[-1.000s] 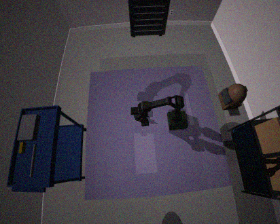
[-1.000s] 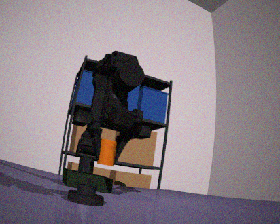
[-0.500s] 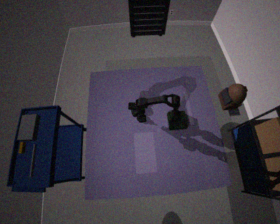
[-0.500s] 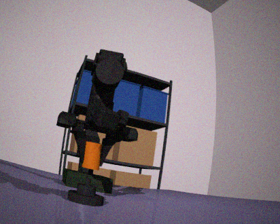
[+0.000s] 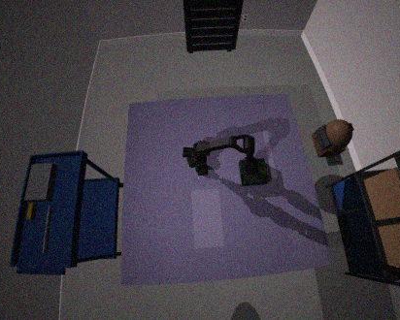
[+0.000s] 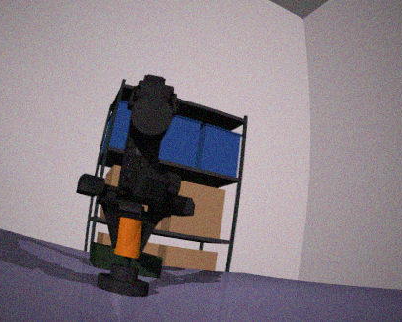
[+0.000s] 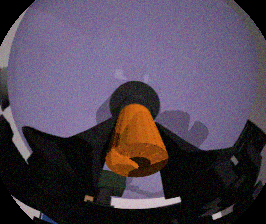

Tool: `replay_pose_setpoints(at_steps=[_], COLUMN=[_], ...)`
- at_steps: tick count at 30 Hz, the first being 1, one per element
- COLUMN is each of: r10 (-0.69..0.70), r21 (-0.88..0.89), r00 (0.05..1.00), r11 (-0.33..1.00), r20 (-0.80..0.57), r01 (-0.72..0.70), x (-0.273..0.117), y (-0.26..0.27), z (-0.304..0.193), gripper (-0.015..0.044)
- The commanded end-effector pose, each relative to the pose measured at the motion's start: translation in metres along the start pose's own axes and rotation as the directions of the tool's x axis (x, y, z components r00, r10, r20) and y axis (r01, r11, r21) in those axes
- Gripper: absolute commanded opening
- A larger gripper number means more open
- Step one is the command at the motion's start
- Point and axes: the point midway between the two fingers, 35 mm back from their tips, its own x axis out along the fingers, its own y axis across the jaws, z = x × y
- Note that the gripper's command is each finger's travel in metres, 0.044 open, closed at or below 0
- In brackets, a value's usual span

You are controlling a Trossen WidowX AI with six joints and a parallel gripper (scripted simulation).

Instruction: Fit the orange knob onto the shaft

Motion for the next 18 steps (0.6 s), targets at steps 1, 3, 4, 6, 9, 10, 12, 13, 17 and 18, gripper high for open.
replay_pose_setpoints(at_steps=[1, 3, 4, 6, 9, 10, 12, 13, 17, 18], r10=[-0.003, -0.003, -0.003, -0.003, -0.003, -0.003, -0.003, -0.003, -0.003, -0.003], r21=[-0.001, 0.000, 0.000, 0.000, 0.000, 0.000, 0.000, 0.000, 0.000, 0.000], r00=[1.000, 1.000, 1.000, 1.000, 1.000, 1.000, 1.000, 1.000, 1.000, 1.000], r11=[1.000, 1.000, 1.000, 1.000, 1.000, 1.000, 1.000, 1.000, 1.000, 1.000], r20=[0.003, 0.003, 0.003, 0.003, 0.003, 0.003, 0.003, 0.003, 0.003, 0.003], r01=[0.003, 0.003, 0.003, 0.003, 0.003, 0.003, 0.003, 0.003, 0.003, 0.003], x=[-0.0007, -0.0018, -0.0017, -0.0017, 0.0014, 0.0016, 0.0015, 0.0015, 0.0005, -0.0009], y=[-0.0008, -0.0013, -0.0014, -0.0015, -0.0015, -0.0015, -0.0015, -0.0015, -0.0013, -0.0011], z=[0.0004, 0.0009, 0.0008, 0.0010, 0.0015, 0.0016, 0.0017, 0.0017, 0.0016, 0.0013], gripper=[0.0000, 0.0000, 0.0000, 0.0000, 0.0000, 0.0000, 0.0000, 0.0000, 0.0000, 0.0000])
